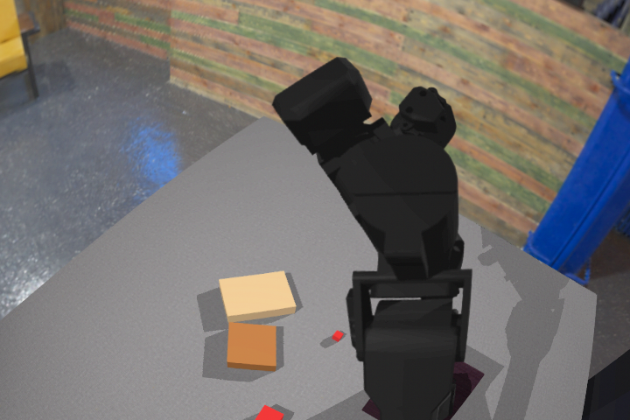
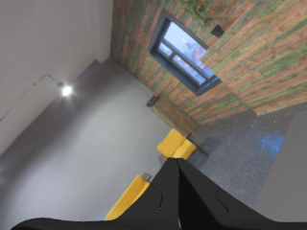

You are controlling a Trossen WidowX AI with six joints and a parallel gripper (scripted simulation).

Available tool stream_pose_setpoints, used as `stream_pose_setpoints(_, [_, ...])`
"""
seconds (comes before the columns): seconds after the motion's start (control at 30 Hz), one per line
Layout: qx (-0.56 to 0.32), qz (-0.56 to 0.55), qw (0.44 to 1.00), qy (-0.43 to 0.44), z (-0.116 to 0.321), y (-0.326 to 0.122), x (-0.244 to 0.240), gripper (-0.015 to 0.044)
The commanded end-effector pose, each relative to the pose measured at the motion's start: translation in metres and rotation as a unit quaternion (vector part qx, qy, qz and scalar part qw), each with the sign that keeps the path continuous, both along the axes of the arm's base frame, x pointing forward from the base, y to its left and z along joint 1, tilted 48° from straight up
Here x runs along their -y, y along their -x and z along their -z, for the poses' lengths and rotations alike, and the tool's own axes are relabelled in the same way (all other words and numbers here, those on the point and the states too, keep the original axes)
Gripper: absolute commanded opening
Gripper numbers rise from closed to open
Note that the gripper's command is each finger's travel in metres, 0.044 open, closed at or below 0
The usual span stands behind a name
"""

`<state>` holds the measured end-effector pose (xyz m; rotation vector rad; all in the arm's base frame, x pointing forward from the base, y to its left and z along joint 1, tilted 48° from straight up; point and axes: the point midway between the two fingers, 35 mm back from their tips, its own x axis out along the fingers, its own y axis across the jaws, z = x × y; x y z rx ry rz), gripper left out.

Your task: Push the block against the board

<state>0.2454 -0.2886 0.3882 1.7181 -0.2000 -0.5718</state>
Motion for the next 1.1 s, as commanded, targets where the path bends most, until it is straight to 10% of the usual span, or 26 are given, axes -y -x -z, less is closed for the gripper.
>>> stream_pose_setpoints(0.0, [-0.03, -0.056, 0.998, -0.02, 0.032, -0.027, -0.018, 0.0])
stream_pose_setpoints(1.07, [-0.244, -0.456, 0.846, -0.131, 0.236, -0.108, -0.248, 0.0])
